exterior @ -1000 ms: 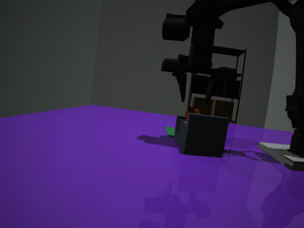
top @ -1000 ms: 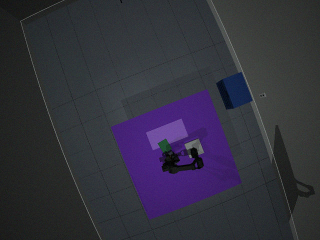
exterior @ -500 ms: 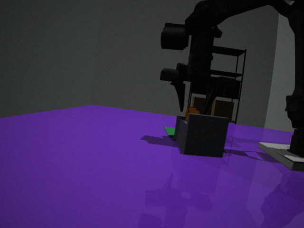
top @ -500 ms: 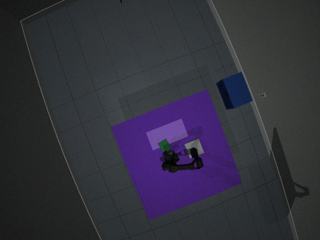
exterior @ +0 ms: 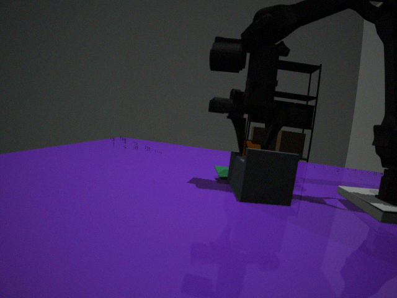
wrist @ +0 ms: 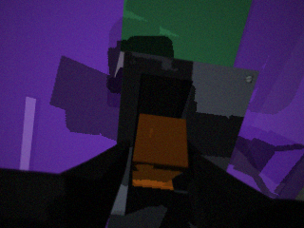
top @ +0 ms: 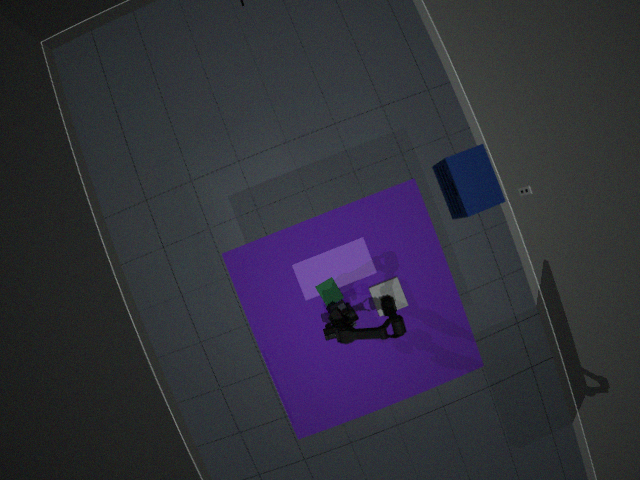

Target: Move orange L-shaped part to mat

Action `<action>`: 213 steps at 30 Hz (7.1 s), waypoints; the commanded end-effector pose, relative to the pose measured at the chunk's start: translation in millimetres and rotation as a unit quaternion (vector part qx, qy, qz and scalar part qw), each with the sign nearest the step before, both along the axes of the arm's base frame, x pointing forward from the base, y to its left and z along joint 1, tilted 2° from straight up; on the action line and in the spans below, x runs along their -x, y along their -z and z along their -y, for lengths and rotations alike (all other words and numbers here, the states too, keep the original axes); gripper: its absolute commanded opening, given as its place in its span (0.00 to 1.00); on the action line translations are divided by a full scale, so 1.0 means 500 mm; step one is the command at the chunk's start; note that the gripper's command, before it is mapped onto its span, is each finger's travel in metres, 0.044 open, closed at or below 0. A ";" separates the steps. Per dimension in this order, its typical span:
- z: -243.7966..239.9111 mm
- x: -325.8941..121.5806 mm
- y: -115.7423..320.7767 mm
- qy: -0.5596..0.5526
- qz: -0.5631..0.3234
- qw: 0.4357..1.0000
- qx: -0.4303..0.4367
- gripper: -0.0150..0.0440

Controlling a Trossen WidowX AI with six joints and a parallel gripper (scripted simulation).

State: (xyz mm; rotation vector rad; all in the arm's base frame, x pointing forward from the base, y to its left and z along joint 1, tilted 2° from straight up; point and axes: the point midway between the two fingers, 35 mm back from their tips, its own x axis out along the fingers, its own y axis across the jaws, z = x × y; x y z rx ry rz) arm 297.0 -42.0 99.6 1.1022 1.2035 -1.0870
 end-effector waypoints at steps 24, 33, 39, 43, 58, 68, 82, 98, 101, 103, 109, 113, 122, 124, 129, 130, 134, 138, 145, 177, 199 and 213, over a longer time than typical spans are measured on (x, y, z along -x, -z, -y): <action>-0.001 0.001 -0.017 0.000 0.000 1.000 -0.001 0.25; -0.003 0.002 -0.046 0.000 0.000 1.000 -0.002 0.25; -0.003 0.003 -0.065 0.000 0.000 1.000 -0.003 0.25; -0.004 0.004 -0.077 0.000 0.001 1.000 -0.003 0.25; -0.005 0.007 -0.125 0.000 0.001 1.000 -0.003 0.25; -0.006 0.009 -0.157 0.000 0.001 1.000 -0.003 0.25; -0.005 0.010 -0.178 0.000 0.000 1.000 -0.003 0.25; 0.124 0.005 -0.176 0.000 0.001 1.000 0.000 0.25; 0.152 0.003 -0.177 0.000 0.001 1.000 0.000 0.25; 0.170 0.002 -0.178 0.000 0.001 1.000 0.001 0.25; 0.223 -0.001 -0.181 0.000 0.001 1.000 0.002 0.25; 0.259 -0.003 -0.183 0.000 0.001 1.000 0.003 0.25; 0.325 -0.006 -0.186 0.000 0.001 1.000 0.004 0.25; 0.325 -0.006 -0.186 0.000 0.001 1.000 0.004 0.25; 0.326 -0.007 -0.176 0.000 0.001 1.000 0.004 0.25; 0.326 -0.007 -0.173 0.000 0.001 1.000 0.004 0.25; 0.327 -0.008 -0.160 0.000 0.001 1.000 0.004 0.25; 0.327 -0.008 -0.148 0.000 0.001 1.000 0.004 0.25; 0.328 -0.010 -0.126 0.000 0.001 1.000 0.004 0.25; 0.333 -0.015 -0.025 0.000 0.001 1.000 0.004 0.25; 0.334 -0.014 -0.028 0.002 -0.001 1.000 0.006 0.70; 0.325 -0.005 -0.196 0.000 0.001 1.000 0.004 0.93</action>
